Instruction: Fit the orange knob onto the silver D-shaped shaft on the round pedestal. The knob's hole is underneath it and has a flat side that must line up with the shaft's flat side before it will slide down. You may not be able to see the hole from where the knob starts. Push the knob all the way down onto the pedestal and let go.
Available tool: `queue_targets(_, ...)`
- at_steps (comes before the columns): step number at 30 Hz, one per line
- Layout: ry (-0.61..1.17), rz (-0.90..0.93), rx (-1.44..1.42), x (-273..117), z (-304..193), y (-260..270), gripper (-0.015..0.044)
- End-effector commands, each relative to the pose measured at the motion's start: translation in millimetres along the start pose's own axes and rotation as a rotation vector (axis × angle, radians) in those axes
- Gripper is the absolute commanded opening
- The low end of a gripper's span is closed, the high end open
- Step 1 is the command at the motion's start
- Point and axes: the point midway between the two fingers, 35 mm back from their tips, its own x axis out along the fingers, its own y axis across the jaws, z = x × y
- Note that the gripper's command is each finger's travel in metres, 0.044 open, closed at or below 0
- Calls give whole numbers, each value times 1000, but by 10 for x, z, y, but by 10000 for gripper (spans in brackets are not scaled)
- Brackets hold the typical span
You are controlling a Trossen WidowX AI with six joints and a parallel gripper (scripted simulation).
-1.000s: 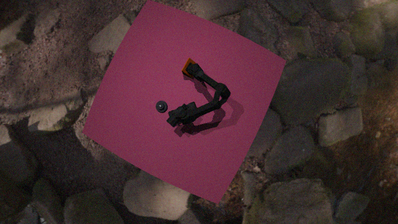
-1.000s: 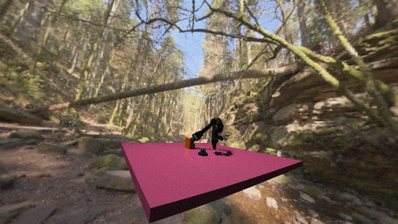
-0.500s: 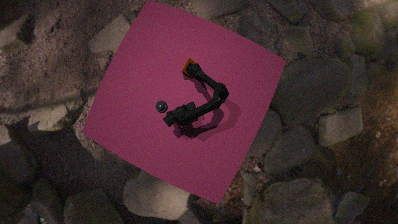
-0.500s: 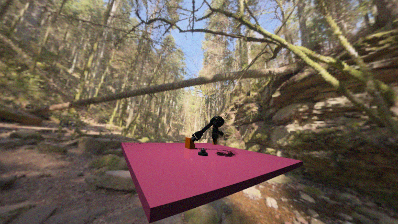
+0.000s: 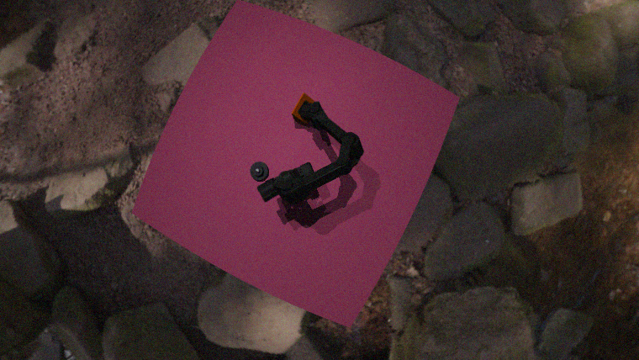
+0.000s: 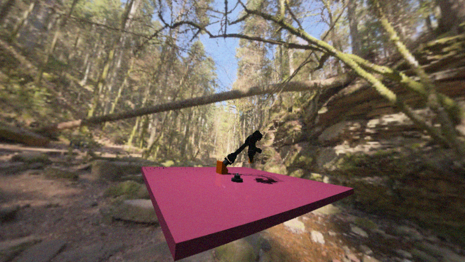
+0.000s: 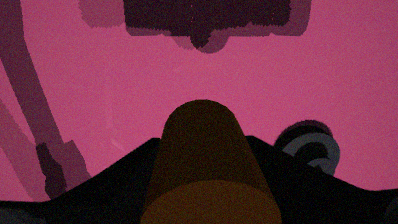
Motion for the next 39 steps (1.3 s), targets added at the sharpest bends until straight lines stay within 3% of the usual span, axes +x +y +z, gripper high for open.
queue_targets(1, -1, -6, -7, -106, -3, -4, 0)
queue_targets(39, 1, -11, -10, 185, -580, -922, 0)
